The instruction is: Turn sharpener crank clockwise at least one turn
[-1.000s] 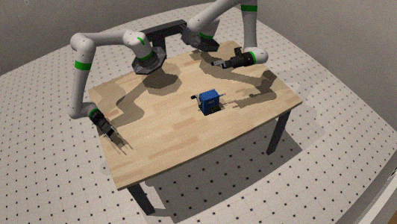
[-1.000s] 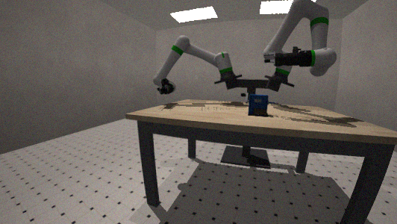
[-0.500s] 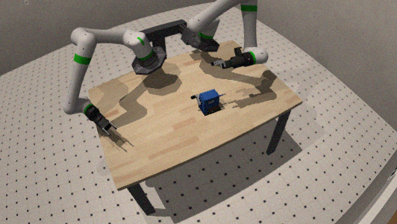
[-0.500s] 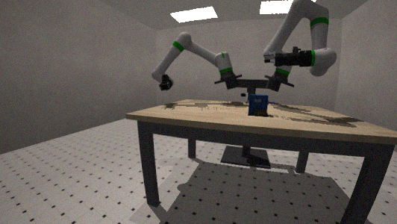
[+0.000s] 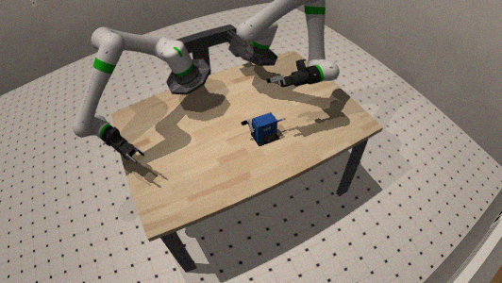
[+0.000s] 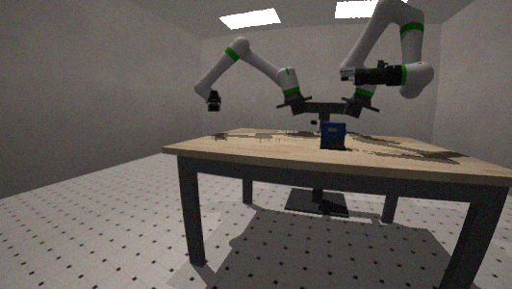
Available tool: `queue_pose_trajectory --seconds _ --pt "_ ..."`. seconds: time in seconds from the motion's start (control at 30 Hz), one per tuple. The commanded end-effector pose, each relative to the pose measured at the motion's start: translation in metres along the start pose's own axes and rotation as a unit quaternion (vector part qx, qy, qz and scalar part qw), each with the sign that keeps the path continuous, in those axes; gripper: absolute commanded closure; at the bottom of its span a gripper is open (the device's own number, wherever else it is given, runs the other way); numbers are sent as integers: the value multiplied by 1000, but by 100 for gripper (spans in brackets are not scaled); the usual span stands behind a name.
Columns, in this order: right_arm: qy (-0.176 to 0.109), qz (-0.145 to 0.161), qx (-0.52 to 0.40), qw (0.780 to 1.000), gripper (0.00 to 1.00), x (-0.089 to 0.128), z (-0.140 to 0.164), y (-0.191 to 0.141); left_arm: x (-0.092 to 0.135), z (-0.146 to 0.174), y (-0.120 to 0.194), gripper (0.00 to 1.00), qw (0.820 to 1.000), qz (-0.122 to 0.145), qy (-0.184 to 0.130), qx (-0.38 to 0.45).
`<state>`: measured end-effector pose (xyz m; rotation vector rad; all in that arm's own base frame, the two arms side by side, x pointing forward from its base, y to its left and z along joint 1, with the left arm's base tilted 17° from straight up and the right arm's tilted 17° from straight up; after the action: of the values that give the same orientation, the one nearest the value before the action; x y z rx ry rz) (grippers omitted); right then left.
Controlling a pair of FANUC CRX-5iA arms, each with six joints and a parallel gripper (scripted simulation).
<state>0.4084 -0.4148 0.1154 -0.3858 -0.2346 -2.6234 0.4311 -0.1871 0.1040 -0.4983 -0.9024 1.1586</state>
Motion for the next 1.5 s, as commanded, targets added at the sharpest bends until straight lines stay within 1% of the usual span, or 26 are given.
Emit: queue_pose_trajectory --seconds 0.0,0.07,0.53,0.6,0.67,1.1,1.17,1.47 --pt "-9 4 12 1000 0 6 3 -2 0 0 -1 0 1000 0 0 -1" --pt "-15 6 18 1000 0 9 4 -3 0 0 -1 0 1000 0 0 -1" --pt "-95 40 108 989 0 59 19 -21 0 0 -1 0 1000 0 0 -1" --pt "-95 40 108 989 0 59 19 -21 0 0 -1 0 1000 0 0 -1" --pt "-108 45 120 986 0 68 21 -24 0 0 -1 0 1000 0 0 -1" --pt "-191 75 198 959 0 126 38 -39 0 0 -1 0 1000 0 0 -1" --pt "-191 75 198 959 0 126 38 -39 0 0 -1 0 1000 0 0 -1" --pt "-249 95 245 932 0 170 52 -50 0 0 -1 0 1000 0 0 -1"
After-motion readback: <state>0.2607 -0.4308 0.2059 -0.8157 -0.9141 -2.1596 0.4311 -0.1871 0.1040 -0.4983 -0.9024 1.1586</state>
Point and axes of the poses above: on each arm, the point where the finger pads meet when closed, its own x axis back along the fingers, its own y axis across the jaws, z = x × y, the point moved 2 cm from there along x, back along the fingers, and after that the axes turned 12 degrees about -x, right-handed, at the moved point
